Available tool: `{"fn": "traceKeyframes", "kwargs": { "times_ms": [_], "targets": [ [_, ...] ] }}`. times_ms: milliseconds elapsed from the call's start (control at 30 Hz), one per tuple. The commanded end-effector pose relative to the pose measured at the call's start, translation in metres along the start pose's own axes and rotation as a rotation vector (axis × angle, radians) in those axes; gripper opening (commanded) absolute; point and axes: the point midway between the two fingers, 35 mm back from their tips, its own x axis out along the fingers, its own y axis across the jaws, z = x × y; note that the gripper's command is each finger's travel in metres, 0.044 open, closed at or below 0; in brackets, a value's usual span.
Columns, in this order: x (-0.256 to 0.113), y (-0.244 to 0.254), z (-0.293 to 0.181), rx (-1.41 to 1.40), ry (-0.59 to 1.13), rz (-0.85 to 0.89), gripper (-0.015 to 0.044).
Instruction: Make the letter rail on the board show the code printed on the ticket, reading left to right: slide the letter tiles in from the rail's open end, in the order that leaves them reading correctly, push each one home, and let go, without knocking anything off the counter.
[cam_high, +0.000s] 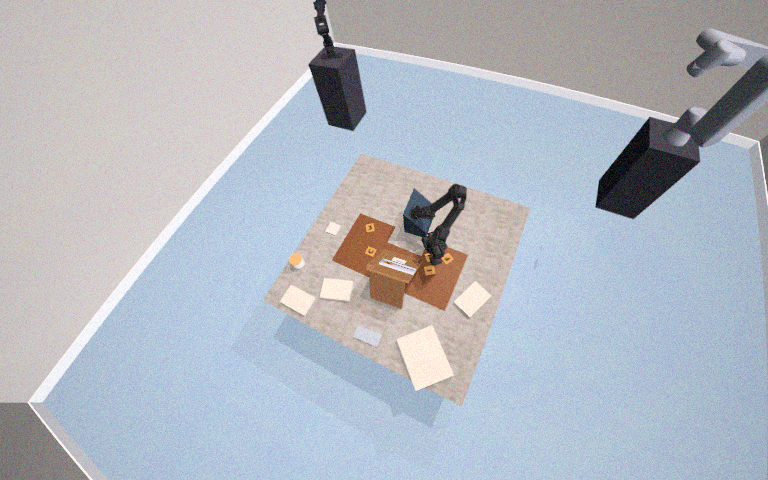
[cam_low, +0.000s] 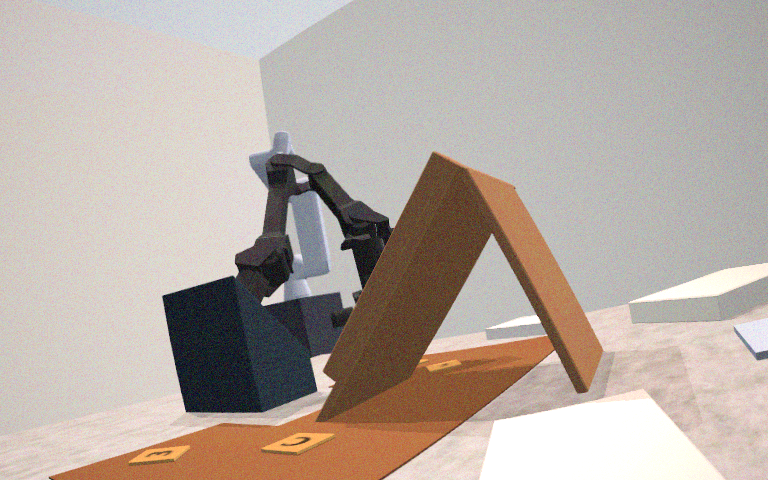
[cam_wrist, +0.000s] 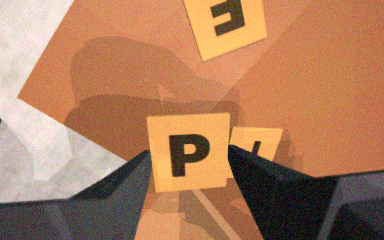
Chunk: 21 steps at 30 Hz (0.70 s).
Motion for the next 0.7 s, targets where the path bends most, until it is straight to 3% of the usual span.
{"fn": "traceKeyframes", "kwargs": {
  "times_ms": [0,667],
  "targets": [
    [-0.004,-0.013,-0.004,0.106,0.027,-0.041,0.0],
    [-0.027,-0.06,-0.023,0.727,0.074,-0.249,0.0]
  ]
}}
